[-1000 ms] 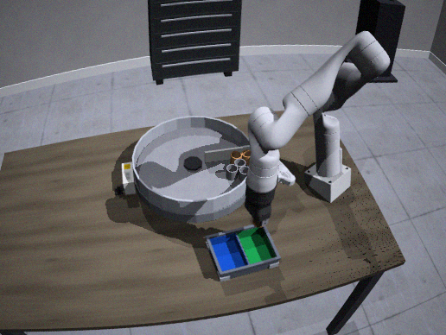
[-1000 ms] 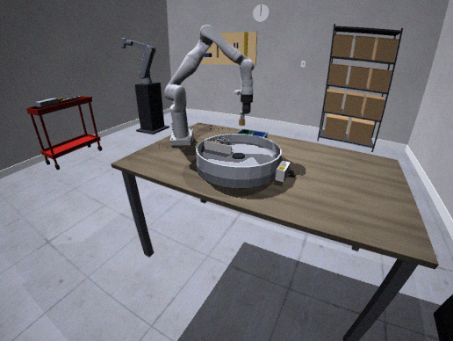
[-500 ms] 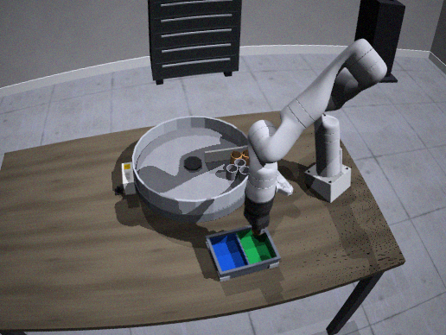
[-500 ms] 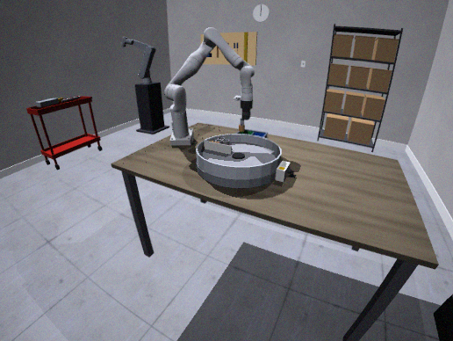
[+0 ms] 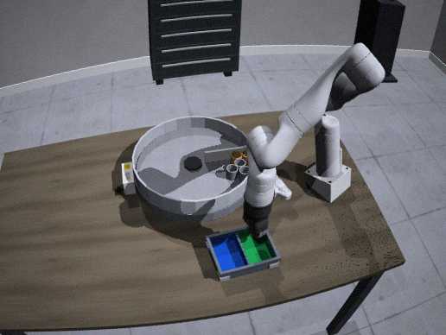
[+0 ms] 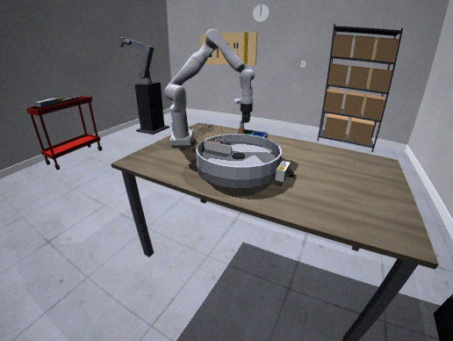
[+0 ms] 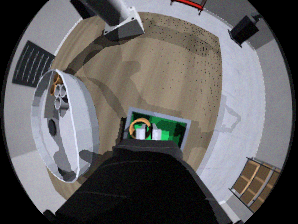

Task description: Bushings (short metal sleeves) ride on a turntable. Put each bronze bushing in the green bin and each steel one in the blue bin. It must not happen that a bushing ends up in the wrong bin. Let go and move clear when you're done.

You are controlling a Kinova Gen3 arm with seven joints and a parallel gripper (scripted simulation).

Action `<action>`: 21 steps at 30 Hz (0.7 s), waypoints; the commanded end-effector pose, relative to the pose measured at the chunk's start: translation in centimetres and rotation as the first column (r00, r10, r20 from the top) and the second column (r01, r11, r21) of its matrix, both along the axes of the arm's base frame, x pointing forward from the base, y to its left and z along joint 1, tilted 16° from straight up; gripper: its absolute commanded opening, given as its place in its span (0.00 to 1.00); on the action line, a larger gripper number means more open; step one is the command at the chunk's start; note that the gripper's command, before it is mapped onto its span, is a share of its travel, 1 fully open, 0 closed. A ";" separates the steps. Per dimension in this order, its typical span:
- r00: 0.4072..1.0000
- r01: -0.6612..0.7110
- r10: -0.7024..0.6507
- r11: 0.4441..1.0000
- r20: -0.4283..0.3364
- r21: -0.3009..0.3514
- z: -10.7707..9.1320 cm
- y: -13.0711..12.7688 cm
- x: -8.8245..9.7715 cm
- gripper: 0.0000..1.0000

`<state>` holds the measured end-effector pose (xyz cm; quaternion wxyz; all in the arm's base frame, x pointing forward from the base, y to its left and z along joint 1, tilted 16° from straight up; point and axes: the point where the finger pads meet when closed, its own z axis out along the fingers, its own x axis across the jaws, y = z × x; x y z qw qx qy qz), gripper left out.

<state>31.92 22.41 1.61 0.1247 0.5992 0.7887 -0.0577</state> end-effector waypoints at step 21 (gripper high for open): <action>1.000 0.002 -0.002 1.000 0.000 -0.001 -1.0 -0.3 0.2 0.00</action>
